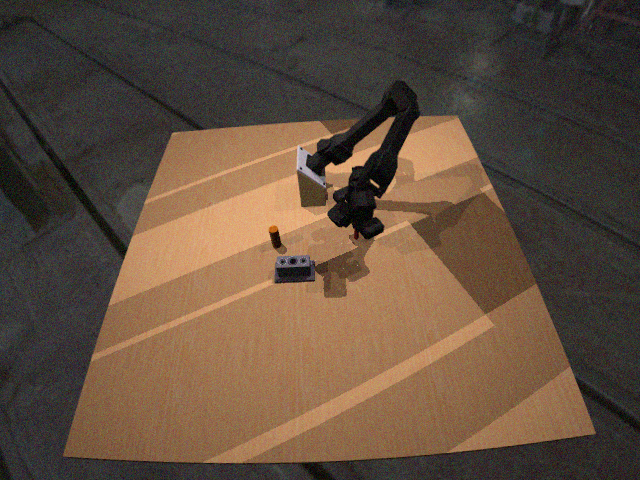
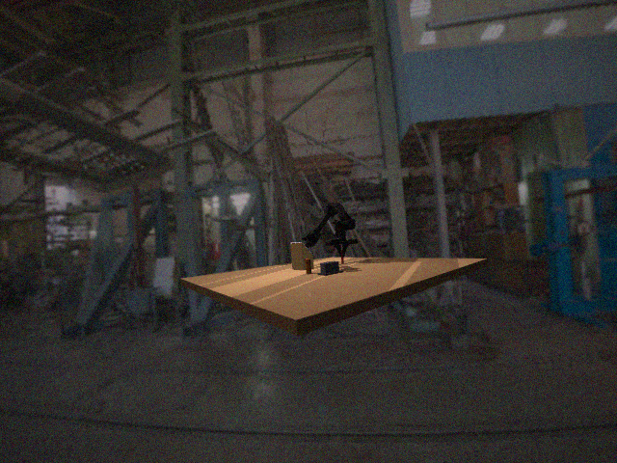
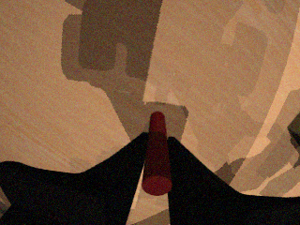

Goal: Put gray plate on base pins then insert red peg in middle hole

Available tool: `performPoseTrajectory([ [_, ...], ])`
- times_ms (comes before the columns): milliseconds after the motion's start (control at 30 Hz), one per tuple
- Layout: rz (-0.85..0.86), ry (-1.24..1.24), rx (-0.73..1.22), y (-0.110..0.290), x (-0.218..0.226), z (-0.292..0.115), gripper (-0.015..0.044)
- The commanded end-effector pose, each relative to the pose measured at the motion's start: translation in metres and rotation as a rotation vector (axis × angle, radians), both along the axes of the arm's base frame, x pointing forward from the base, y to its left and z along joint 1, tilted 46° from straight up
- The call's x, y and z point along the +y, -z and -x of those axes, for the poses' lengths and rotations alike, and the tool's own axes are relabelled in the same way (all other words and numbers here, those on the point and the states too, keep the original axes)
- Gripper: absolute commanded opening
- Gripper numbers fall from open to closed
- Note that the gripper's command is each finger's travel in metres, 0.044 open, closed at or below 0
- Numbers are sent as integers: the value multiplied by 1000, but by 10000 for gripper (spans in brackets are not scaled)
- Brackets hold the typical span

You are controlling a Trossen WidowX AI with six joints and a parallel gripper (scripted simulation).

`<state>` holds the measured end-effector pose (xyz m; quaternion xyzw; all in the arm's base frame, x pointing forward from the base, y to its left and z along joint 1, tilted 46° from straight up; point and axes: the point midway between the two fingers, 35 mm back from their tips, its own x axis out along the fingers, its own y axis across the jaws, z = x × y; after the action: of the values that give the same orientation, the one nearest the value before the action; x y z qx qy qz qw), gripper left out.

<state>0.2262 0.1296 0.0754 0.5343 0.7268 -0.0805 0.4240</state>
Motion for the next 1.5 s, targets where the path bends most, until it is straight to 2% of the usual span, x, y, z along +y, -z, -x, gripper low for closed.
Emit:
performPoseTrajectory([
  [0, 6, -2, -8, -9, -10, -4, 0],
  [433, 4, -3, -7, -37, -40, -8, 0],
  [533, 4, 1, -2, -28, -34, -10, 0],
  [1467, 15, 8, -8, 10, -78, -69, 0],
])
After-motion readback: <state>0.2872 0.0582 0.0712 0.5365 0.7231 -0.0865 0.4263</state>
